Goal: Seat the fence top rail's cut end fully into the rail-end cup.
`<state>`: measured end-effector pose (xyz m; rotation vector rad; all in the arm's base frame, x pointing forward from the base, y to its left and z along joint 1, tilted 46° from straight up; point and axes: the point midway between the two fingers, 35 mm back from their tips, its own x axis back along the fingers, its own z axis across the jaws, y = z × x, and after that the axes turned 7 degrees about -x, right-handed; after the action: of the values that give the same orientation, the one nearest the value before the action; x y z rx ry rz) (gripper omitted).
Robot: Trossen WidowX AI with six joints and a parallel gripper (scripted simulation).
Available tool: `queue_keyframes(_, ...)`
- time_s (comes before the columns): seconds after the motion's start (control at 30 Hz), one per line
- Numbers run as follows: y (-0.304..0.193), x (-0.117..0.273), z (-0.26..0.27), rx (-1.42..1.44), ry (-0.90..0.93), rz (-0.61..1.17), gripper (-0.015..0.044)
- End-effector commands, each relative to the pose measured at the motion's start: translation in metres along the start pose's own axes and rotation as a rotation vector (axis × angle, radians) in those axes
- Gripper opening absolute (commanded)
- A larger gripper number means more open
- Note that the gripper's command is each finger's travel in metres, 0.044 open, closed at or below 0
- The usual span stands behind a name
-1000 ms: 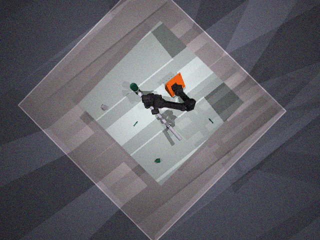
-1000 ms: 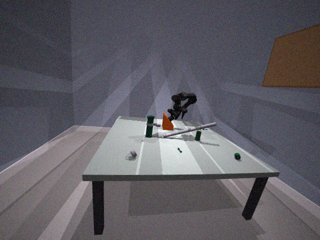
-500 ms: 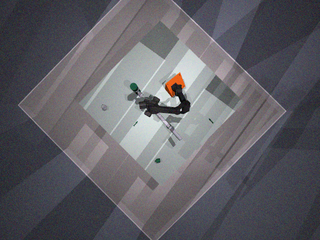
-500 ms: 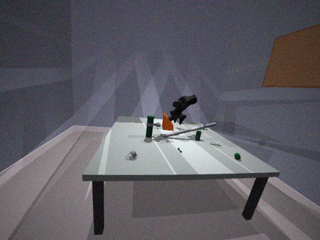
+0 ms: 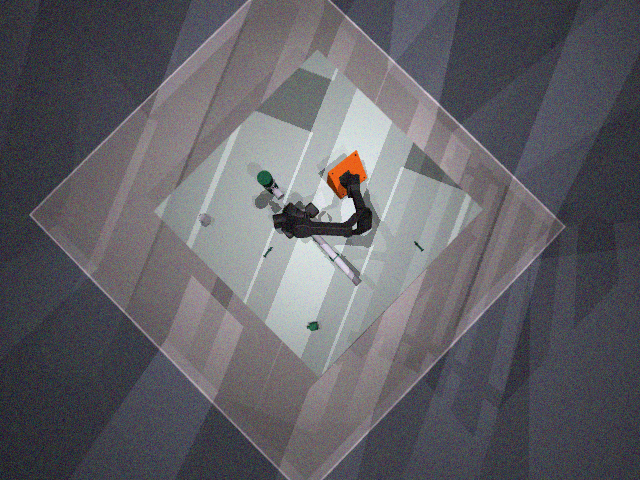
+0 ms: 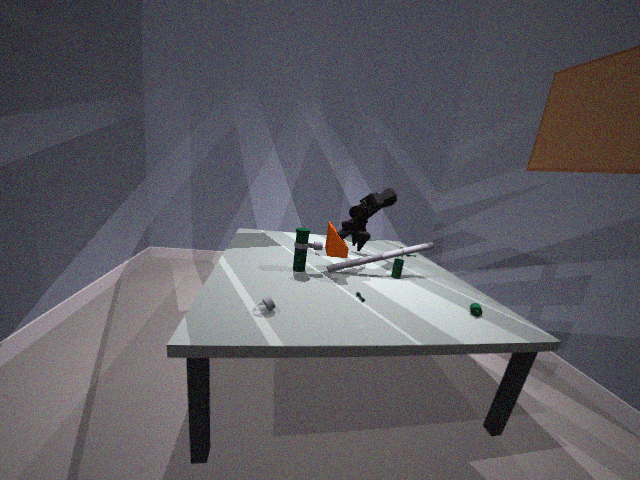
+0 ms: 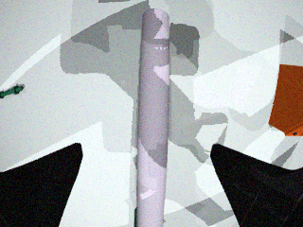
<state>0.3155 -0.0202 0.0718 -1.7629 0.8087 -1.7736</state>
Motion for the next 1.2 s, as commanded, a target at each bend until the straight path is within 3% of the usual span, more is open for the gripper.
queue_keyframes(0.0,-0.001,-0.023,-0.002,-0.009,-0.010,0.002,0.0440)
queue_keyframes(1.17,-0.001,-0.081,-0.001,-0.008,-0.010,0.002,0.0440)
